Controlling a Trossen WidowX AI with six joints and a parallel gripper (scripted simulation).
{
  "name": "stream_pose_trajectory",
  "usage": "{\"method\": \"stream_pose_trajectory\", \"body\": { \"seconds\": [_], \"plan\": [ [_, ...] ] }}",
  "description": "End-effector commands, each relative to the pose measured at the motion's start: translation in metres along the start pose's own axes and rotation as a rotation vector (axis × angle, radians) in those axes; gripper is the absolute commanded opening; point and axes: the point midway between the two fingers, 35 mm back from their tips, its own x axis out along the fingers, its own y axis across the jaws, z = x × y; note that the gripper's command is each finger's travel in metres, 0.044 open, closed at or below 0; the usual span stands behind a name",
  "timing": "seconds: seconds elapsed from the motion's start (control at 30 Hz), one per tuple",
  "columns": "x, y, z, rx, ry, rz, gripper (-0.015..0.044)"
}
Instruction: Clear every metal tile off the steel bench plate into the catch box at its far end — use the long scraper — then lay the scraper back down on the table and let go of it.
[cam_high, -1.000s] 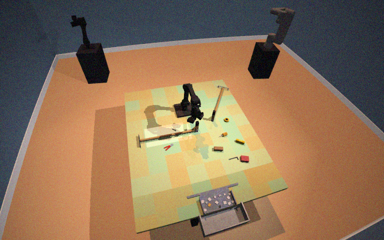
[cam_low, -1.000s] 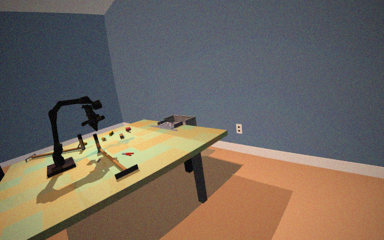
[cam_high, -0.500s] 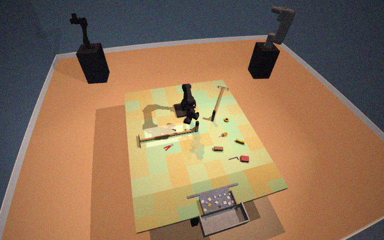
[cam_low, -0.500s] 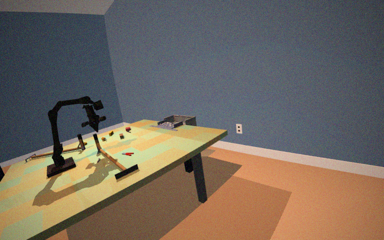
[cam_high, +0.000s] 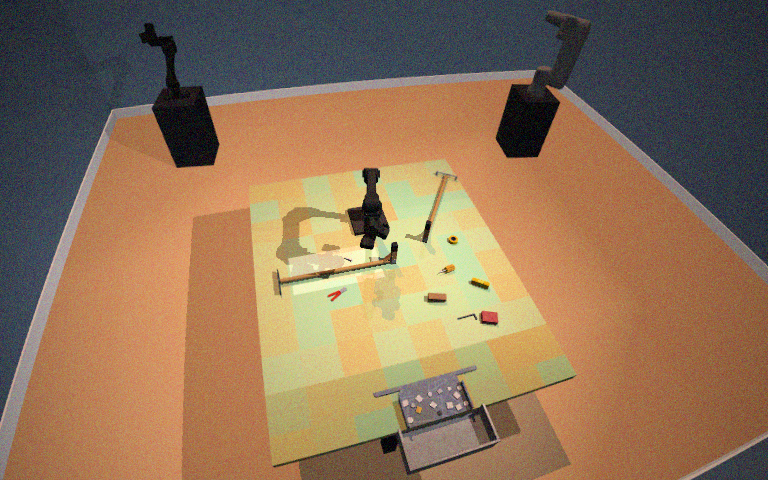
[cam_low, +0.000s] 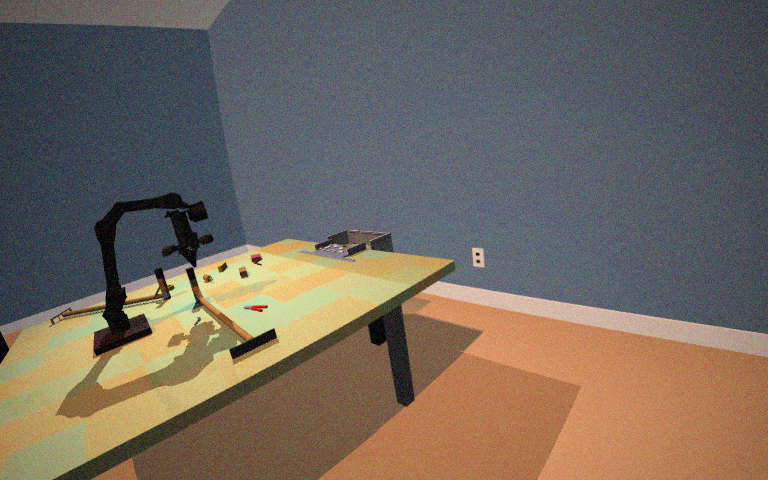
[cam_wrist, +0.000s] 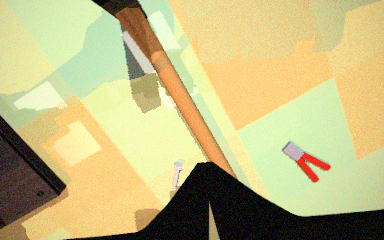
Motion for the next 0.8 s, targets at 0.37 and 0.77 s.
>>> {"method": "stream_pose_trajectory", "body": {
  "seconds": [0.37, 0.77],
  "plan": [
    [0.002, -0.002, -0.041, -0.132, -0.004, 0.021, 0.0000],
    [0.004, 0.000, -0.074, -0.236, -0.008, 0.037, 0.0000]
  ]
}}
